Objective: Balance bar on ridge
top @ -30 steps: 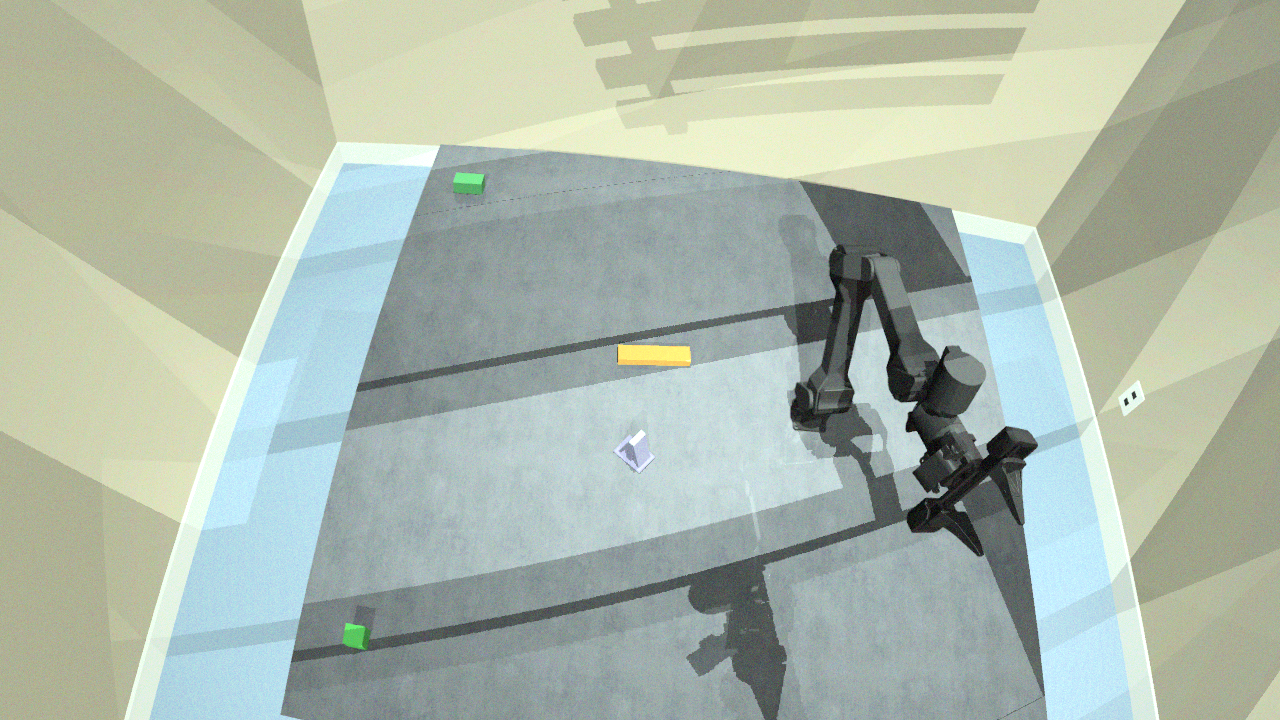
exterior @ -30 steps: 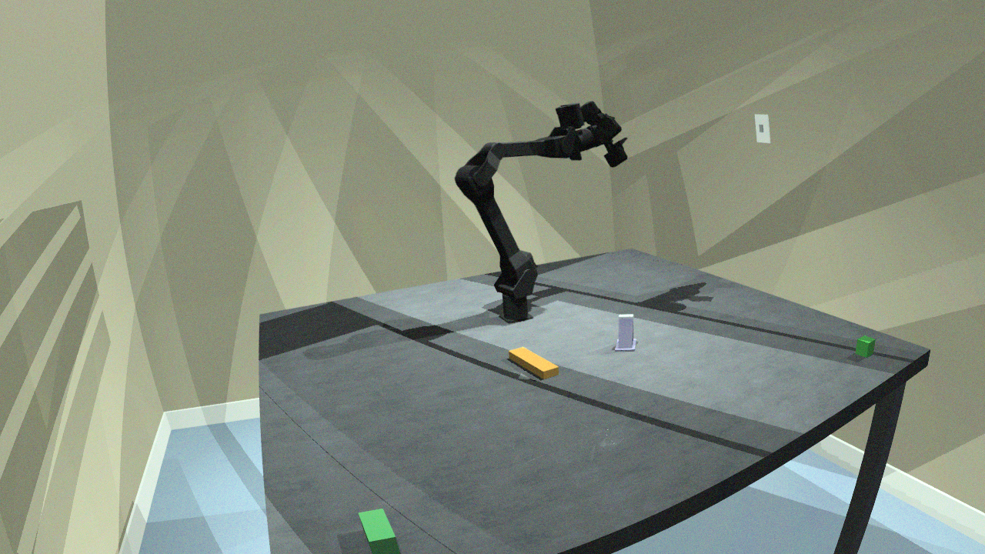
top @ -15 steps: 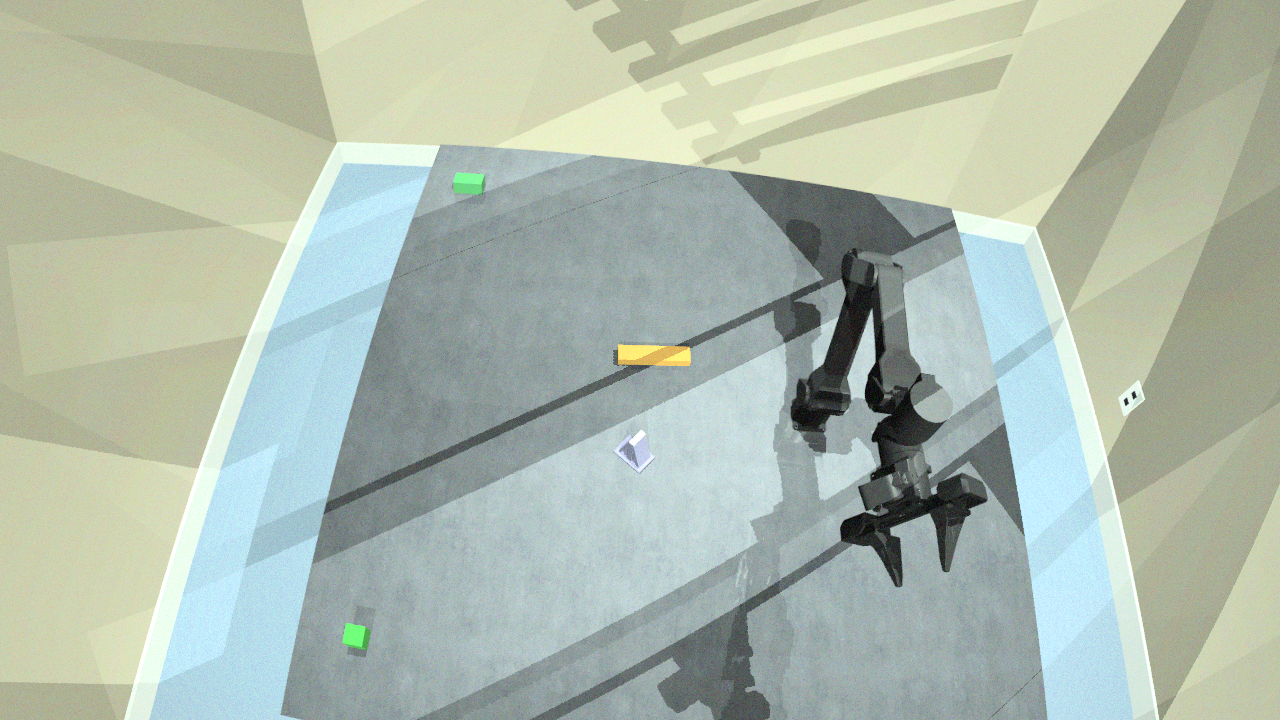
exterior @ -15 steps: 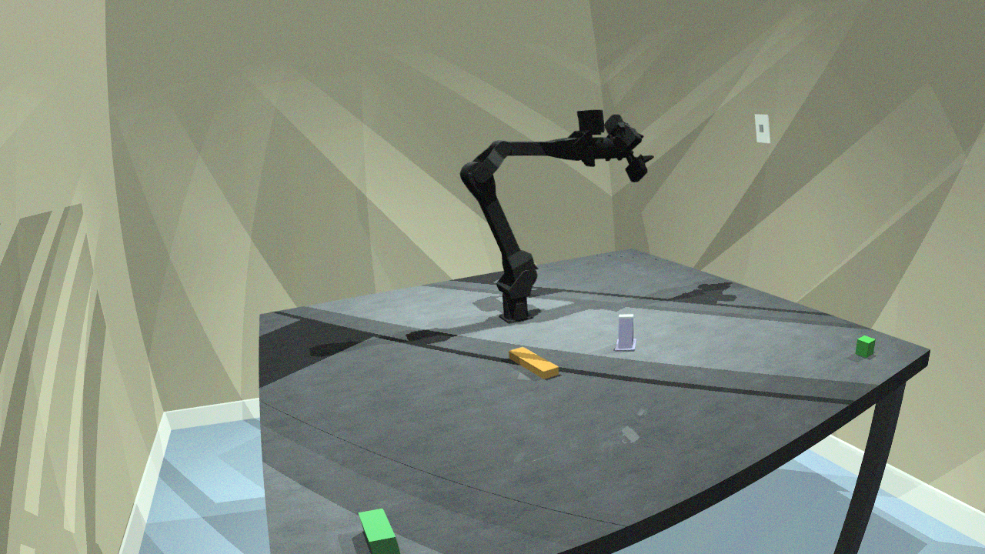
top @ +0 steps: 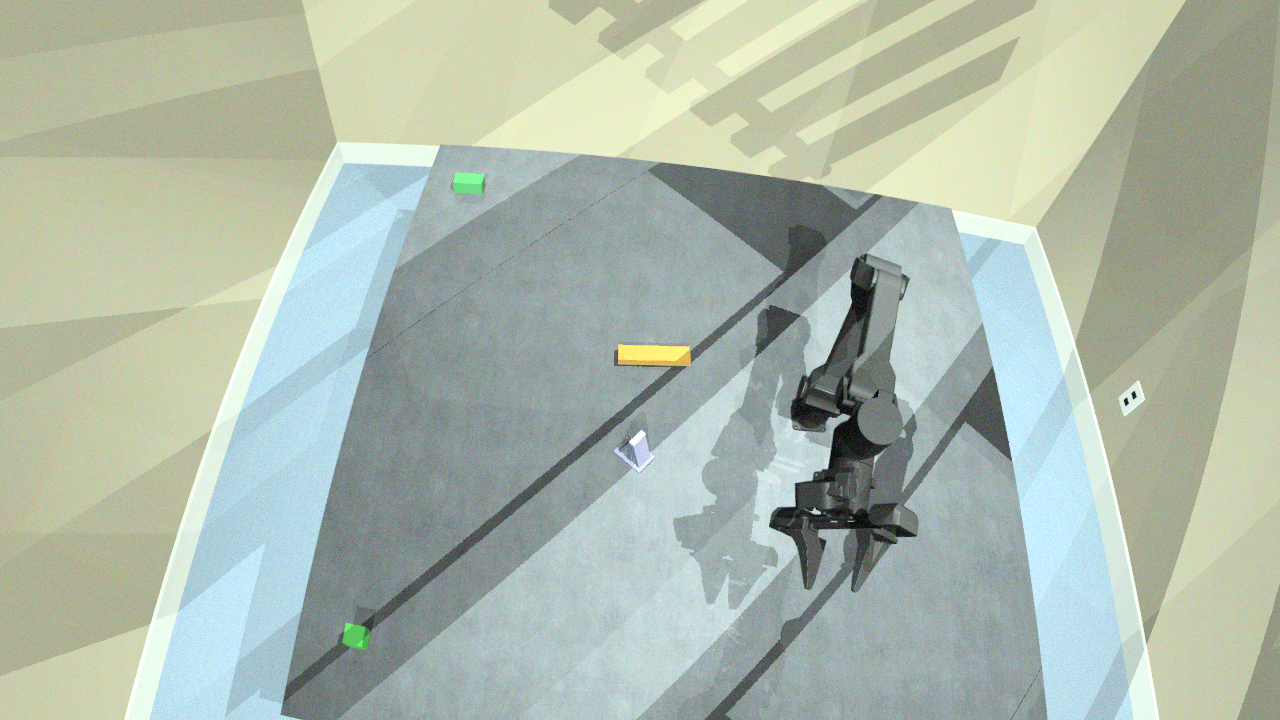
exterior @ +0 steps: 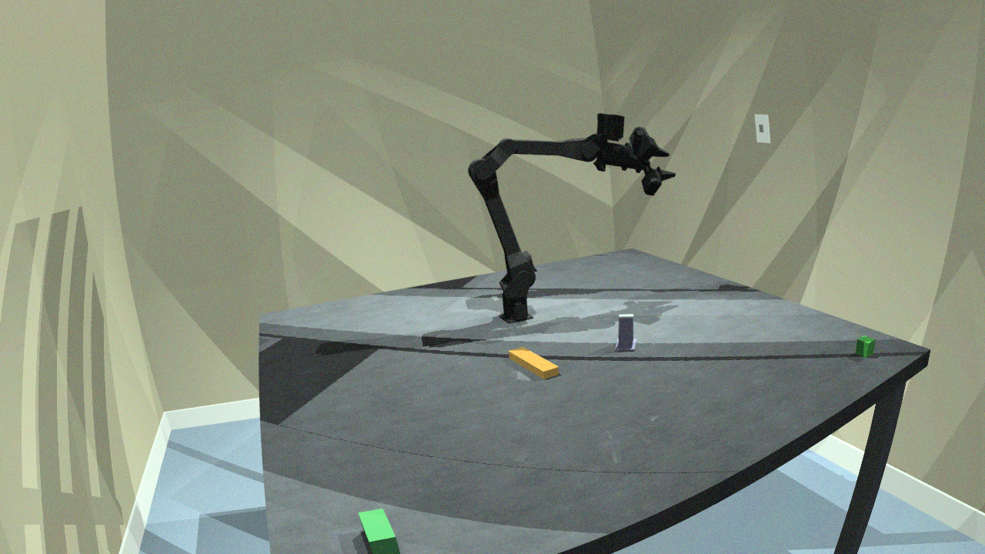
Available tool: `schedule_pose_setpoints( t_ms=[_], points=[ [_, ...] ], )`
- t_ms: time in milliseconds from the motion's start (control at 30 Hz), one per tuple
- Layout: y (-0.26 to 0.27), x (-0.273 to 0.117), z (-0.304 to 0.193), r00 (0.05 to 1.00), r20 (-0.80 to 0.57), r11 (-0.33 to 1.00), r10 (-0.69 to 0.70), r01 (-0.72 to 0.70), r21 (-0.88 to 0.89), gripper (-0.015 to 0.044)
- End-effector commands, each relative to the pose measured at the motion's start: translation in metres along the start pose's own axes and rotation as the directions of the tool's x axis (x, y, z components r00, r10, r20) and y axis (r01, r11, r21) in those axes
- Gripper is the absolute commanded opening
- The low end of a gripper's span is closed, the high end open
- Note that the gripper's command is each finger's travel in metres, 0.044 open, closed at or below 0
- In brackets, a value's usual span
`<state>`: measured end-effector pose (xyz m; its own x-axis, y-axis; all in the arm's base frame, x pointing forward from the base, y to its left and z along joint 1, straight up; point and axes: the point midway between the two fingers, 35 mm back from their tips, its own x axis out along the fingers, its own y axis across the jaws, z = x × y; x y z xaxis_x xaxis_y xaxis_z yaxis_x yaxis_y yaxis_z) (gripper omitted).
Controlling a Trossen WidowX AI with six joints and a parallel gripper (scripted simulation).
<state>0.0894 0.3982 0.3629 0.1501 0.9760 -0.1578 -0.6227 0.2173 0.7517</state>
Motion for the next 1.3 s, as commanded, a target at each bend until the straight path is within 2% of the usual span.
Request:
schedule_pose_setpoints(
  t_ms=[0,633,1267],
  points=[
    [-0.02,0.003,0.012,0.998,0.017,0.998,-0.063,0.063,-0.019,0.0315],
    [-0.13,-0.017,0.069,0.924,0.089,0.921,-0.371,0.378,-0.093,0.0315],
    [-0.244,-0.07,0.106,0.741,0.054,0.732,-0.669,0.67,-0.122,0.0315]
  ],
)
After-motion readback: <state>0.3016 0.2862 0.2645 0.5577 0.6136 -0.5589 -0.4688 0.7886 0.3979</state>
